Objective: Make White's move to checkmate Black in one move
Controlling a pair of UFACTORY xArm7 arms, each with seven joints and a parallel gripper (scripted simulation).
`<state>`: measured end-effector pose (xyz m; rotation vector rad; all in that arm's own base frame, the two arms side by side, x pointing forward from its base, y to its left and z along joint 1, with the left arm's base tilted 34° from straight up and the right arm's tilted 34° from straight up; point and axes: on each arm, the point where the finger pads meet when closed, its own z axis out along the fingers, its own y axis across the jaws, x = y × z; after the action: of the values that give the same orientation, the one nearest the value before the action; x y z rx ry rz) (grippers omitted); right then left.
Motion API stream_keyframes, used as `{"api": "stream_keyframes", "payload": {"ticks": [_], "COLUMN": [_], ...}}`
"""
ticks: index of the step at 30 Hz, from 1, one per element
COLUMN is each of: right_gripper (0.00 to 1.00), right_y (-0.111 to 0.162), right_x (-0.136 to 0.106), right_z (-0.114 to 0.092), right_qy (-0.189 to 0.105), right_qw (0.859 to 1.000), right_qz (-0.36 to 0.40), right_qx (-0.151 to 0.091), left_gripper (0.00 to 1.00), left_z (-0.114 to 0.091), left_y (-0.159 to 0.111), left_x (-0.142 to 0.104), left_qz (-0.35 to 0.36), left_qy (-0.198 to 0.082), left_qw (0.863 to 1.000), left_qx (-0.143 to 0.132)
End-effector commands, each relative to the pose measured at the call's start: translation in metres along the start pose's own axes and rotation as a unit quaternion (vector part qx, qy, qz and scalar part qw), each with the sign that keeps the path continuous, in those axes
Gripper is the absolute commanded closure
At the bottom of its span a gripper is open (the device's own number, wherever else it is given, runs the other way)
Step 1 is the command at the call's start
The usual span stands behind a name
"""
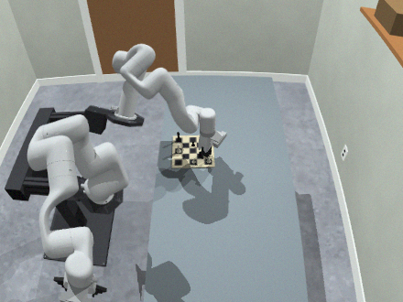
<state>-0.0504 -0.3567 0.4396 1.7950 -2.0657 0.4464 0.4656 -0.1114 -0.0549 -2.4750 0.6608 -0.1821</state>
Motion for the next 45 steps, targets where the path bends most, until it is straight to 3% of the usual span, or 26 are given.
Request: {"api": "stream_keyframes", "payload": {"ticks": [1, 21, 27, 29, 38, 45], "right_gripper": [0.0, 0.0, 0.0, 0.0, 0.0, 0.0], "right_y": [0.0, 0.0, 0.0, 0.0, 0.0, 0.0], "right_x": [0.001, 0.001, 0.001, 0.001, 0.001, 0.001], "right_z": [-0.001, -0.001, -0.001, -0.001, -0.001, -0.001], "right_qy": [0.002, 0.002, 0.002, 0.002, 0.002, 0.002], "right_qw": [1.0, 1.0, 1.0, 1.0, 1.0, 1.0], "right_qz": [0.001, 0.001, 0.001, 0.001, 0.001, 0.001], "right_qx": [0.0, 0.0, 0.0, 0.0, 0.0, 0.0], "left_gripper": [1.0, 1.0, 1.0, 1.0, 1.0, 1.0], "left_z": [-0.001, -0.005, -0.035, -0.035, -0.095, -0.101], "left_y": [0.0, 0.0, 0.0, 0.0, 0.0, 0.0], "left_x": [0.001, 0.001, 0.001, 0.001, 0.001, 0.001], "left_qz": [0.0, 0.0, 0.0, 0.0, 0.0, 0.0], "left_qy": [0.002, 0.002, 0.002, 0.002, 0.002, 0.002], "left_qw": [1.0, 1.0, 1.0, 1.0, 1.0, 1.0], "left_qx": [0.0, 0.0, 0.0, 0.0, 0.0, 0.0]}}
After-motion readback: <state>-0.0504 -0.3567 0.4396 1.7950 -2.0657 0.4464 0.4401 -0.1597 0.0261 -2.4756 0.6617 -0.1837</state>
